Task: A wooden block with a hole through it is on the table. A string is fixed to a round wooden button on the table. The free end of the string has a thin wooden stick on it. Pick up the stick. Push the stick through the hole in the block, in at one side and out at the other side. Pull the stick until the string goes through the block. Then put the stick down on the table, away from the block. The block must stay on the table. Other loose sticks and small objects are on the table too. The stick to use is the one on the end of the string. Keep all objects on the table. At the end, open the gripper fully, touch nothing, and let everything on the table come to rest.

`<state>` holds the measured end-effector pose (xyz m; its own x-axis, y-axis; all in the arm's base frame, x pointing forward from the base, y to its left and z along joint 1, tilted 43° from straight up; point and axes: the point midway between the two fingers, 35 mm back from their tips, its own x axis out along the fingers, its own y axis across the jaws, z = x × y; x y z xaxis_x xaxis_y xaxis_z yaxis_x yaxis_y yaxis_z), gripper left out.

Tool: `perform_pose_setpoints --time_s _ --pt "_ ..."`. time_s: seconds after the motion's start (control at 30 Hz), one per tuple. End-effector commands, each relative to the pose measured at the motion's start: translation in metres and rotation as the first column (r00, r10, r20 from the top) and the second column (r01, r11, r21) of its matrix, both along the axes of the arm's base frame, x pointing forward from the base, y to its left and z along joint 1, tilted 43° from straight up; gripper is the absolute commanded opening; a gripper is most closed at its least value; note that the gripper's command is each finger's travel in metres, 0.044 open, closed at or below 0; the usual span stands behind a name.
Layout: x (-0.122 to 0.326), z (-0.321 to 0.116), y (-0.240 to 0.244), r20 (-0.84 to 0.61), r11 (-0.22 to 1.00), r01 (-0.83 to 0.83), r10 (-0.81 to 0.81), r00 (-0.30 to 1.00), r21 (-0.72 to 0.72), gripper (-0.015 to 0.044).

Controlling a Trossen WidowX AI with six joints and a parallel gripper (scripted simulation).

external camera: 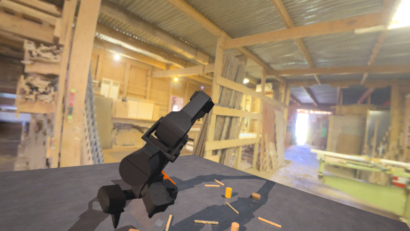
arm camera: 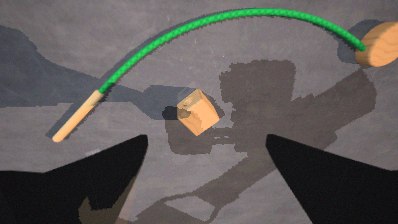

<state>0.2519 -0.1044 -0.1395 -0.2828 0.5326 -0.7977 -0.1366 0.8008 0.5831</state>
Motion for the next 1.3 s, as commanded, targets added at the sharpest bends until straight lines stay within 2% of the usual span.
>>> perform_pose_setpoints --time_s 0.0,0.1,0.77,1.03,1.27 --pt "-0.0082 -0.0015 -0.0023 0.573 0.858 -0.503 0.359 0.736 0.109 0.044" --pt "-0.0086 -0.0014 -0.003 0.623 0.831 -0.549 0.383 0.682 0.09 0.044" --pt "-0.0091 -0.0013 -0.0034 0.616 0.832 -0.546 0.384 0.688 0.092 0.044" --pt "-0.0091 -0.0013 -0.0034 0.616 0.832 -0.546 0.384 0.688 0.092 0.0236" --pt "-0.0091 -0.0013 -0.0034 0.616 0.832 -0.546 0.384 0.688 0.092 0.0236"
